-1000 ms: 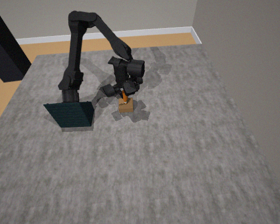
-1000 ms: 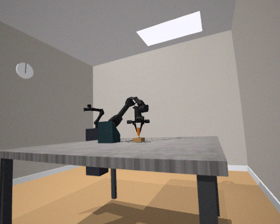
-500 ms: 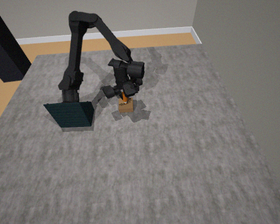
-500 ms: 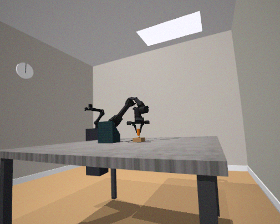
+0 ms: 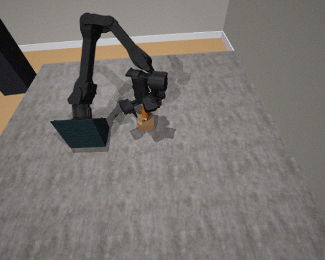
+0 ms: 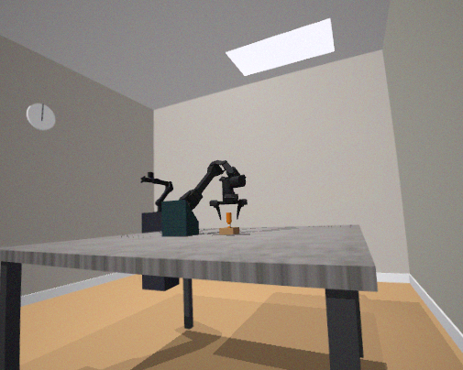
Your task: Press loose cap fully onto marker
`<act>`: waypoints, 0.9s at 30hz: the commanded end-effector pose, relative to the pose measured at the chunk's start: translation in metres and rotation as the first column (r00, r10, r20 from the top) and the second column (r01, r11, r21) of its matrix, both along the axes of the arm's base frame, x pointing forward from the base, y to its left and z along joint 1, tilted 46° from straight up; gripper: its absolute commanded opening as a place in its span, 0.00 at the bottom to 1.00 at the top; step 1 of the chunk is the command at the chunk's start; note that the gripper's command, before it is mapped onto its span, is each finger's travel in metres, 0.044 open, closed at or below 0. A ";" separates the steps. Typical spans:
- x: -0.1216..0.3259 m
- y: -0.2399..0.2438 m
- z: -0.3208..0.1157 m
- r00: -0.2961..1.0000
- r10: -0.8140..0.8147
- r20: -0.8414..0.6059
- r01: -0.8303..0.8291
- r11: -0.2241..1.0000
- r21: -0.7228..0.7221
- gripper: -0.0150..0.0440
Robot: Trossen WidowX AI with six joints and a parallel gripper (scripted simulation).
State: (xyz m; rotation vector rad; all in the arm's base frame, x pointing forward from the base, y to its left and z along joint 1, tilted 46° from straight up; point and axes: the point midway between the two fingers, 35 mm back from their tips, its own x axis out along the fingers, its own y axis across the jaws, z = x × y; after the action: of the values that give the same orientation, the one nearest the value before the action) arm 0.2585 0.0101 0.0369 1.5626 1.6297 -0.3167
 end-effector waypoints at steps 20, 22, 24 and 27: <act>-0.009 -0.050 0.048 0.797 0.444 0.409 -0.407 0.896 -0.178 0.64; -0.009 -0.049 0.047 0.661 0.558 0.501 -0.498 0.826 -0.264 0.56; -0.009 -0.047 0.046 0.514 0.646 0.564 -0.559 0.751 -0.350 0.47; -0.009 -0.047 0.046 0.457 0.673 0.581 -0.576 0.722 -0.383 0.33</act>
State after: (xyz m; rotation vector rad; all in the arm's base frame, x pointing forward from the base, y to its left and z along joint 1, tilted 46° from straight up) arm 0.2497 -0.0390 0.0849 0.9873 1.5033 0.2699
